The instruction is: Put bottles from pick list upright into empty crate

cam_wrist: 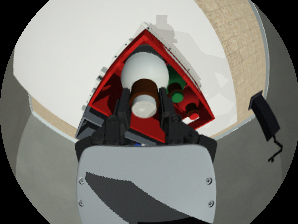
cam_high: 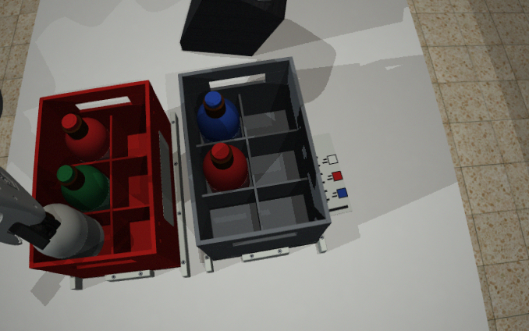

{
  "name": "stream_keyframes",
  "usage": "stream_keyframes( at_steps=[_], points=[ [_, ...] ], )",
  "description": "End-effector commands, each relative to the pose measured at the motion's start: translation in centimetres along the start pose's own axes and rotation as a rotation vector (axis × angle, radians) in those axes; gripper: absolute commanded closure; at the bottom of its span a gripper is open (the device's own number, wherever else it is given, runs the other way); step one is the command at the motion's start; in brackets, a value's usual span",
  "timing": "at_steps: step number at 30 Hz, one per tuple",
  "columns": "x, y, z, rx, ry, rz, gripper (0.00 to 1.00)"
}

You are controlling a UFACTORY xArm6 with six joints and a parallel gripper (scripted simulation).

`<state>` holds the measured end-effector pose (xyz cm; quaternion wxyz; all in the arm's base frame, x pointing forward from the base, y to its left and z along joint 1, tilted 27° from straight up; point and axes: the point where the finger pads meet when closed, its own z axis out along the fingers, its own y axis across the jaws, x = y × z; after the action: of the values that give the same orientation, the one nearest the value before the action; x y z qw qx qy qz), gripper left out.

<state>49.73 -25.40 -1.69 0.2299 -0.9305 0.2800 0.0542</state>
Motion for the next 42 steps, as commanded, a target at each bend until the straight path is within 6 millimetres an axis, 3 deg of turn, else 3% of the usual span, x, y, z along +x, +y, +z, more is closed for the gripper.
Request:
stream_keyframes(
  at_steps=[1,42],
  points=[
    [0.2,0.0,-0.9,0.0,0.007,-0.001,1.0],
    [0.1,0.0,-7.1,-0.001,0.007,-0.001,1.0]
  ],
)
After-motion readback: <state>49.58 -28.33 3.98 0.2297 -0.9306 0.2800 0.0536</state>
